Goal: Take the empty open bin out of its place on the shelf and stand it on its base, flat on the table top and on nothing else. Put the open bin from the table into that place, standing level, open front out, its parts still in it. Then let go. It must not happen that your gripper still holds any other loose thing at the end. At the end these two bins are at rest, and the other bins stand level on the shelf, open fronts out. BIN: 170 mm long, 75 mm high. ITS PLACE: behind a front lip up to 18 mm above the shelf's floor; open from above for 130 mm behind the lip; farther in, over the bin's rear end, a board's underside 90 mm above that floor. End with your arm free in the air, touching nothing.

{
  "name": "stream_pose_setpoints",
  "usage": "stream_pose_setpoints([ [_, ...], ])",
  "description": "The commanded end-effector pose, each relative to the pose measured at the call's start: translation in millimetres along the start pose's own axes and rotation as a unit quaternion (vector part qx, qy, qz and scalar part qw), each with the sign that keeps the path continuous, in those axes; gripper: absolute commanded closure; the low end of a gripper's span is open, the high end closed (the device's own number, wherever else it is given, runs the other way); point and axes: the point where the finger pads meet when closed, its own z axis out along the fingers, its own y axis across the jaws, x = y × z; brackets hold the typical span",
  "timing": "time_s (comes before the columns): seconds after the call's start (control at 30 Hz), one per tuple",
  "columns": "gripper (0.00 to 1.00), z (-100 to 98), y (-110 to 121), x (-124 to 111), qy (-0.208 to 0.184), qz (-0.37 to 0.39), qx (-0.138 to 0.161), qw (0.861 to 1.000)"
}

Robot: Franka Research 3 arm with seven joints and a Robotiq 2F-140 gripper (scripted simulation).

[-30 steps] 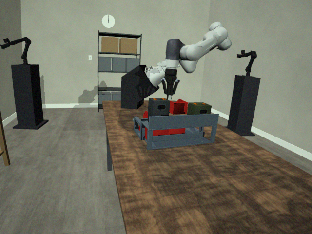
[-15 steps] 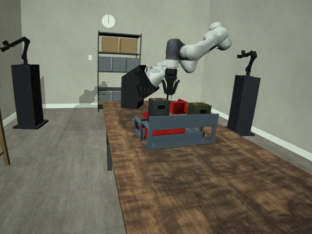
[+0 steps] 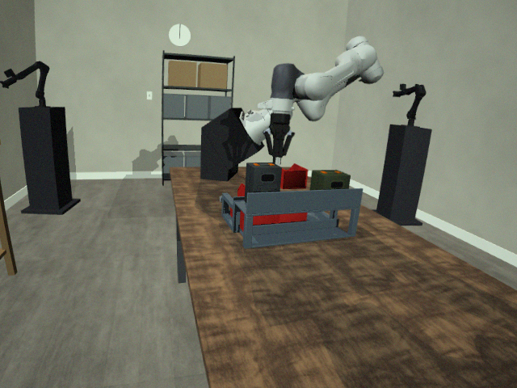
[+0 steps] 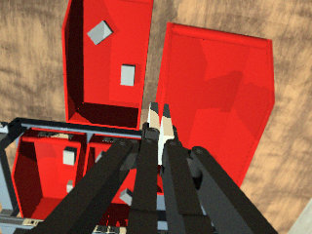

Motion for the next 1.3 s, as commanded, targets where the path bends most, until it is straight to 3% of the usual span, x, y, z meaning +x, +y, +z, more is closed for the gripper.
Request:
stream_pose_setpoints([
  [0.0,1.00,-1.0,-14,2,-0.001,-0.006,-0.001,1.000],
  [0.2,1.00,-1.0,-38,4,-0.001,-0.006,-0.001,1.000],
  [0.63,1.00,-0.7,-152,14,-0.001,-0.007,-0.001,1.000],
  [0.7,1.00,-0.7,-152,14,-0.001,-0.007,-0.001,1.000],
  [0.97,1.00,-0.5,-217,20,-0.001,-0.008,-0.001,1.000],
  [1.13,1.00,-0.5,-241,23,-0.001,-0.008,-0.001,1.000],
  [1.27,1.00,-0.5,-247,23,-0.001,-0.008,-0.001,1.000],
])
